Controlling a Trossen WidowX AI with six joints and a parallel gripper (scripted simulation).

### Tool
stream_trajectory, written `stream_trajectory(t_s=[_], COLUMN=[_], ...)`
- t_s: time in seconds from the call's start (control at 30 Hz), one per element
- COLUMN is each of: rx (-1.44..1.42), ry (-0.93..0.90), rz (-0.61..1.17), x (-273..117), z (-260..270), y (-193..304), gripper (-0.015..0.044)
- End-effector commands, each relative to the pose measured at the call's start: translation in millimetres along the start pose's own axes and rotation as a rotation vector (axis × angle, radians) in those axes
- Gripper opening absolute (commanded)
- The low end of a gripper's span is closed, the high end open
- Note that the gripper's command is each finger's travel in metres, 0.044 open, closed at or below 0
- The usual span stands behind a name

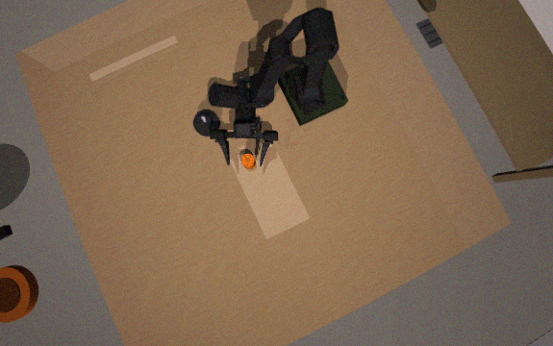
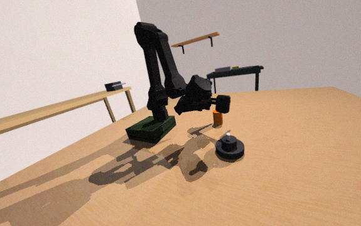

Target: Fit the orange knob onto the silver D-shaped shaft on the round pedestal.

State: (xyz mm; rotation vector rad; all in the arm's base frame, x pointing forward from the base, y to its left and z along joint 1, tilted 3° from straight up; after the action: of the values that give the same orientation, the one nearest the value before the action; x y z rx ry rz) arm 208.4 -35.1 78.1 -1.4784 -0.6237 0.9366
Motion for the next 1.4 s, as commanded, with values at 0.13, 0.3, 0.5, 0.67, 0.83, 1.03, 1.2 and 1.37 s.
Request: stream_trajectory(t_s=[0.13, 0.3, 0.5, 0.67, 0.83, 1.03, 1.2, 1.37], rx=[-0.017, 0.091, 0.136, 0.06, -0.014, -0.015, -0.015, -0.015], ry=[0.0, 0.029, 0.032, 0.015, 0.003, 0.001, 0.001, 0.001], rz=[0.001, 0.278, 0.729, 1.131, 1.323, 1.33, 1.33, 1.33], x=[-4, 24, 58, 74, 76, 76, 76, 76], z=[2, -21, -25, -8, 4, 5, 5, 5], y=[-21, -40, -80, -124, -149, -149, -149, -149], gripper=[0.044, 0.044, 0.044, 0.044, 0.044, 0.044, 0.044, 0.044])
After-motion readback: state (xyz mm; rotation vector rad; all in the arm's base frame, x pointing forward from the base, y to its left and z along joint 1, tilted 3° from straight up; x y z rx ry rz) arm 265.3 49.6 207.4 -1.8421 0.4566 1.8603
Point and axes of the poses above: the point midway between the two fingers, 35 mm back from their tips, its own x axis out along the fingers, its own z axis across the jaws, y = z × x, the point moved 10 cm from there along -x, back along the fingers
